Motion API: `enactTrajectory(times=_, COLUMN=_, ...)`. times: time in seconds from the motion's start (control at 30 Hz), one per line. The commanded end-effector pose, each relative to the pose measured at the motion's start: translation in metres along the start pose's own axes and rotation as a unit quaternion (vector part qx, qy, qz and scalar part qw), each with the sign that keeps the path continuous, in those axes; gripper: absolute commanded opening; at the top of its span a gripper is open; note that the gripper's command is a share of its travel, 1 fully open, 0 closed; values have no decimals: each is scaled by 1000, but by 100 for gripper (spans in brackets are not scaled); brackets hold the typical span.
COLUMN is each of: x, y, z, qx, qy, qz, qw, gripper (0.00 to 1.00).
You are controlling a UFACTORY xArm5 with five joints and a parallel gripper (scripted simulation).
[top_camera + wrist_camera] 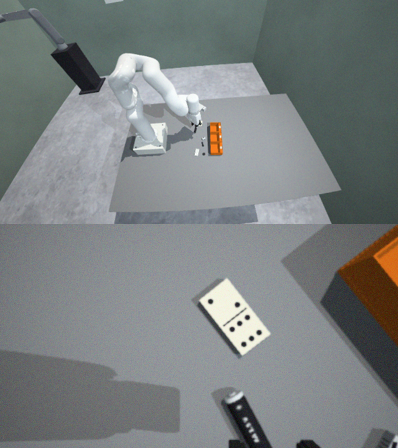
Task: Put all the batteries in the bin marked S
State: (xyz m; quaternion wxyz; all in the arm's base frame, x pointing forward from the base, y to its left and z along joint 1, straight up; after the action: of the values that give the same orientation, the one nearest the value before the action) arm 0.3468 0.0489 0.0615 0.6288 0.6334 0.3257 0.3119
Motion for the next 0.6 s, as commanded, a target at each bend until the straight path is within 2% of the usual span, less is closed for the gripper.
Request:
enactTrajectory(times=0.0, x=1, y=-1, z=-1, qx=-5, qy=78, qz=3, qw=997, gripper=29)
enactTrajectory(times=0.17, x=0, y=-1, z=-1, qx=-8, qy=143, qz=5, qw=990, gripper=29)
enactTrajectory(times=0.37, x=0, y=-1, z=-2, qx=-13, qy=237, qz=8, qw=971, gripper=29)
enactTrajectory(times=0.57, x=0, y=-1, z=-1, qx=-13, qy=237, qz=8, qw=971, gripper=29)
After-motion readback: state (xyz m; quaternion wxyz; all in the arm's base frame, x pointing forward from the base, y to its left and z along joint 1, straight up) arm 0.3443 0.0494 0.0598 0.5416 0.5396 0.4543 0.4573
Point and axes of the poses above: the point where the finger pads meet when closed, its own y axis back along the fingers, its own z axis across the jaws, x = y × z, the point moved 5 cm from there along y, back along the fingers, and after that the axes turned 9 degrees about y, right-handed, at the moved point
